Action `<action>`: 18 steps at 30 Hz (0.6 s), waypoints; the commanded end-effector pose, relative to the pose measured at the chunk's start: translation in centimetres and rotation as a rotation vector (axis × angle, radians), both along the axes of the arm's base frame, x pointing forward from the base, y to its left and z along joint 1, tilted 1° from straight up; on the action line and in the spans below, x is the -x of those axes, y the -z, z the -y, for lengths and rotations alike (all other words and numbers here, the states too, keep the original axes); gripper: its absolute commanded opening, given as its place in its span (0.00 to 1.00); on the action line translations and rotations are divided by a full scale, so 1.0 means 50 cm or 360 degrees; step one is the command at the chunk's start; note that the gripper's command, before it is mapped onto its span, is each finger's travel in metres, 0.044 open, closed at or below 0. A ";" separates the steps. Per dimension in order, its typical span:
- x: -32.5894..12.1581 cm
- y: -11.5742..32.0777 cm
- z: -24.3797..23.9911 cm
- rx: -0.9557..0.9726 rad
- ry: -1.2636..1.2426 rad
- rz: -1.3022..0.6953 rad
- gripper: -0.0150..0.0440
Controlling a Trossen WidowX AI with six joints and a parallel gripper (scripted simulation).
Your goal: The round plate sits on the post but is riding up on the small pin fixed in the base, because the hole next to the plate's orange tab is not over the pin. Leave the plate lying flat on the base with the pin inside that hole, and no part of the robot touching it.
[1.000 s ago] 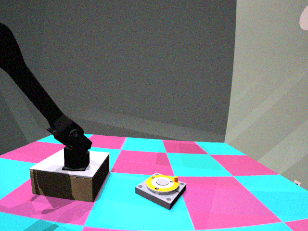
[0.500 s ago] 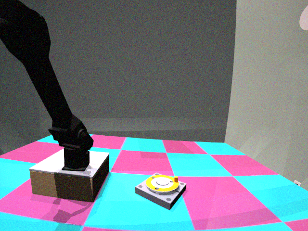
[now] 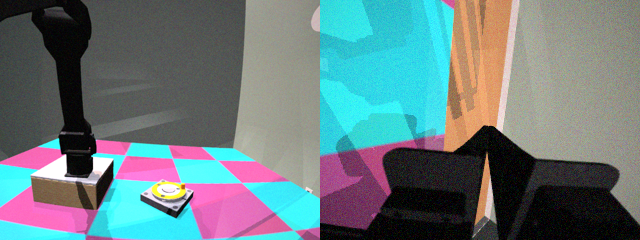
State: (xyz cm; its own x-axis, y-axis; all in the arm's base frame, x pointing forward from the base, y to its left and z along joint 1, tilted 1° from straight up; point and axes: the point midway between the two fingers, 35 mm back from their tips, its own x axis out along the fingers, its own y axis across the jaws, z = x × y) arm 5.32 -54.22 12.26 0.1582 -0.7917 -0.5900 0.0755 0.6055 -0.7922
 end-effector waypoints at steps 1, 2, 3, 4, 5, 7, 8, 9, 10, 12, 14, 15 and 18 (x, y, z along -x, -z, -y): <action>-0.134 0.021 -0.058 -0.0147 -0.0097 0.0083 0.25; -0.166 0.027 -0.075 -0.0188 -0.0121 0.0098 0.25; -0.174 0.029 -0.079 -0.0198 -0.0127 0.0102 0.25; -0.196 0.033 -0.093 -0.0228 -0.0145 0.0113 0.25; -0.232 0.041 -0.117 -0.0278 -0.0173 0.0129 0.25; -0.305 0.057 -0.173 -0.0387 -0.0231 0.0154 0.25; -0.330 0.063 -0.196 -0.0427 -0.0252 0.0159 0.25; -0.355 0.069 -0.221 -0.0471 -0.0272 0.0164 0.25; -0.381 0.075 -0.247 -0.0517 -0.0290 0.0171 0.25; -0.403 0.079 -0.271 -0.0563 -0.0292 0.0189 0.25; -0.457 0.089 -0.338 -0.0692 -0.0292 0.0229 0.25; -0.484 0.095 -0.377 -0.0762 -0.0288 0.0244 0.25; -0.535 0.106 -0.470 -0.0918 -0.0269 0.0260 0.25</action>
State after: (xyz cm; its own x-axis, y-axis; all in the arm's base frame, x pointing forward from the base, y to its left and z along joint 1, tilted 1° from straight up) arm 29.44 -35.49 7.25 0.3771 -0.3871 -0.8414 0.0327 0.9135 -0.4056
